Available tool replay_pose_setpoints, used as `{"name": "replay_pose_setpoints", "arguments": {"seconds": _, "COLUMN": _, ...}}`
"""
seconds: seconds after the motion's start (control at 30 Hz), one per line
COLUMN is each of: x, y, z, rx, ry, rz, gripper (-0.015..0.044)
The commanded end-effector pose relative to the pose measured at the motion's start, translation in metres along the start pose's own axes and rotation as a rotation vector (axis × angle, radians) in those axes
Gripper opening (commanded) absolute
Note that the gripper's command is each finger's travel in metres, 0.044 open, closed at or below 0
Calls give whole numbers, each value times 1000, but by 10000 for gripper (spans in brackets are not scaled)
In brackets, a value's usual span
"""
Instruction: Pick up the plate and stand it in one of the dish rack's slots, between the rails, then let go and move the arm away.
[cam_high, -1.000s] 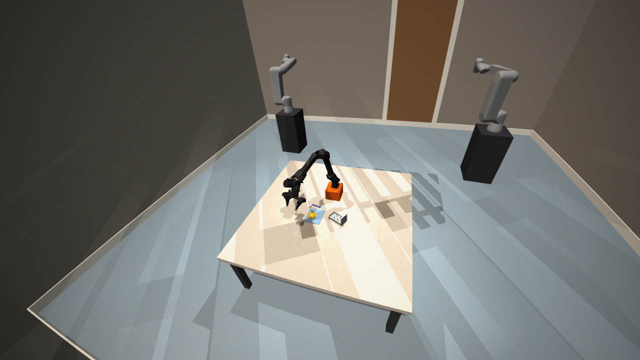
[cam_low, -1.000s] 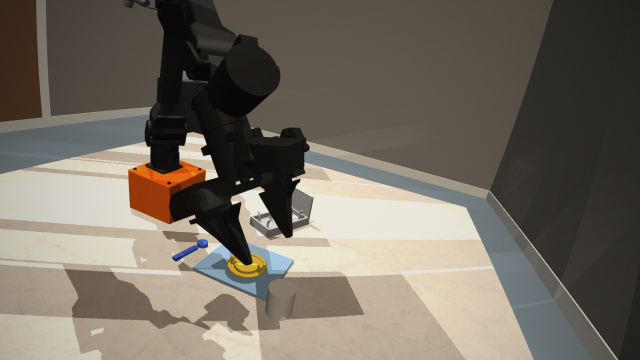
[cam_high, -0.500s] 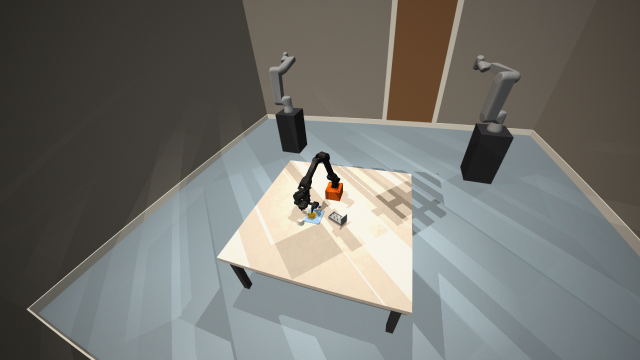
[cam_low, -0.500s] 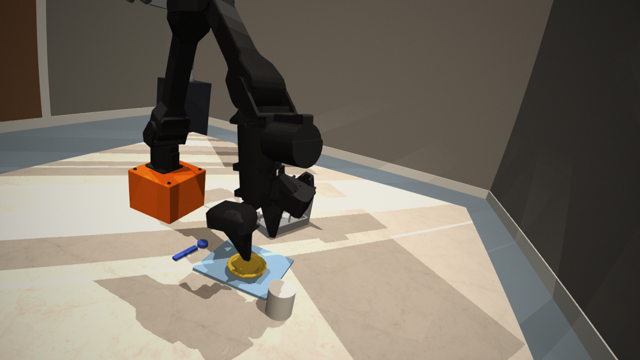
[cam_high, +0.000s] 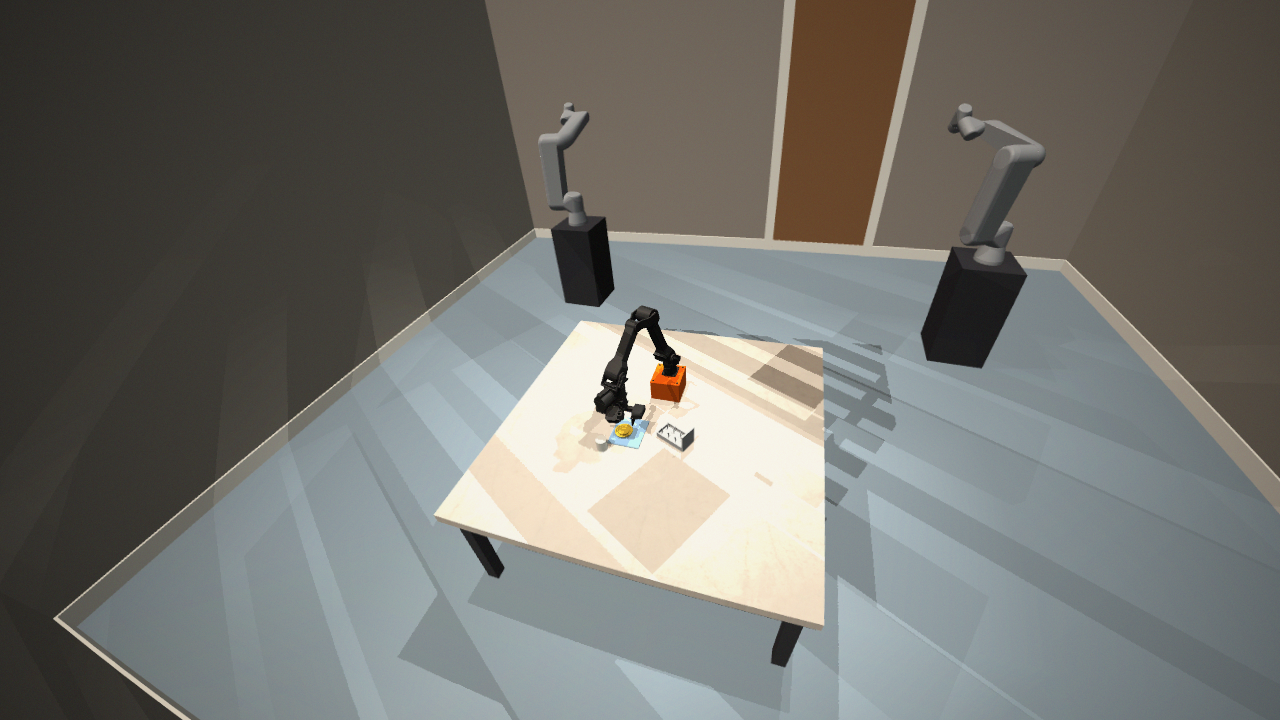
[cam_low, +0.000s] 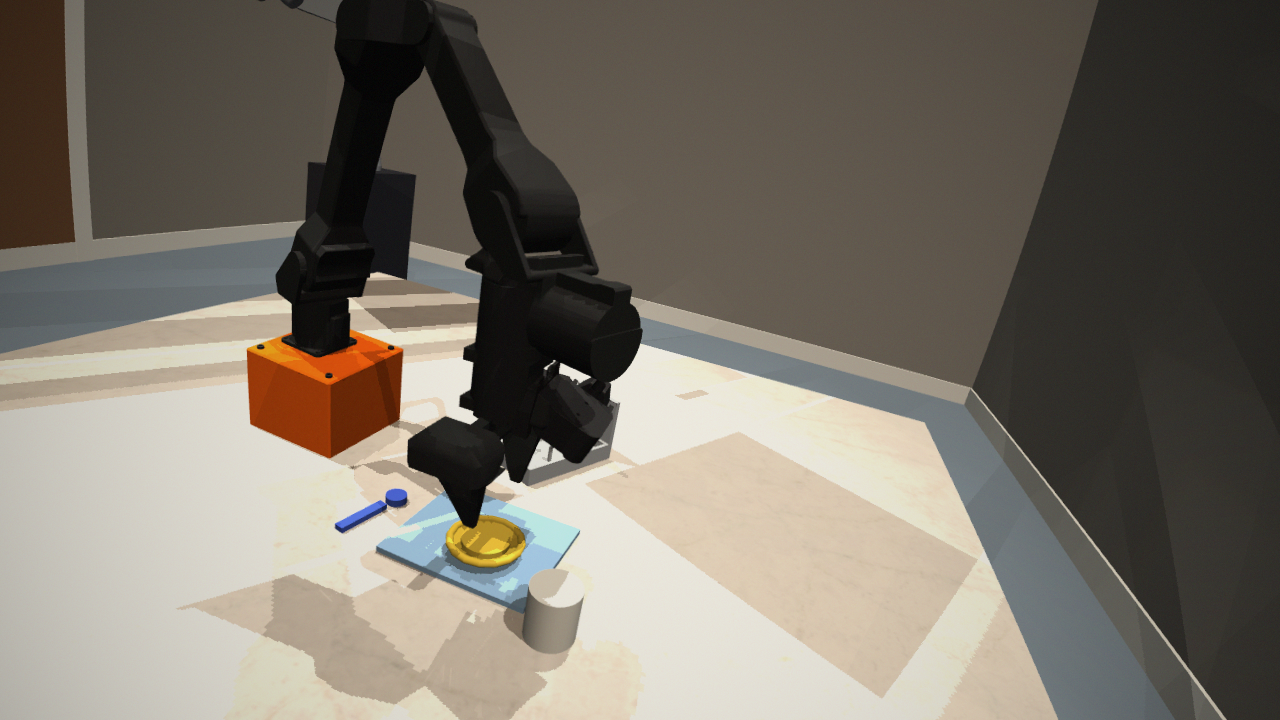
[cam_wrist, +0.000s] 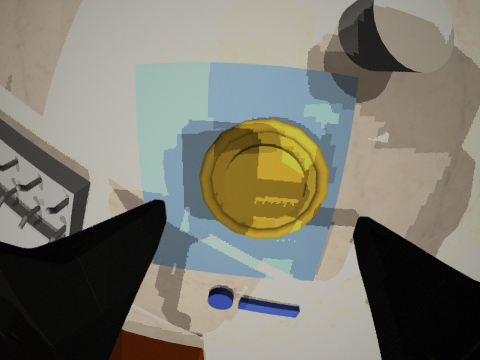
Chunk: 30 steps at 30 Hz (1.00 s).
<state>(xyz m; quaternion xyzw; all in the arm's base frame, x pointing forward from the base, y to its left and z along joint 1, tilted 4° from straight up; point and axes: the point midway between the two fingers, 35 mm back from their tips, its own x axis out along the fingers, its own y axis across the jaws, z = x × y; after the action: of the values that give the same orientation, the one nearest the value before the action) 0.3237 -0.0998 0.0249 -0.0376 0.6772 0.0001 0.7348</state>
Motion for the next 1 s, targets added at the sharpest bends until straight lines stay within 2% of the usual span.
{"name": "replay_pose_setpoints", "arguments": {"seconds": 0.0, "x": 7, "y": 0, "z": -1, "rx": -1, "ry": 7, "rz": -4, "gripper": 400}}
{"name": "replay_pose_setpoints", "arguments": {"seconds": 0.97, "x": 53, "y": -1, "z": -4, "rx": -1, "ry": 8, "rz": -4, "gripper": 400}}
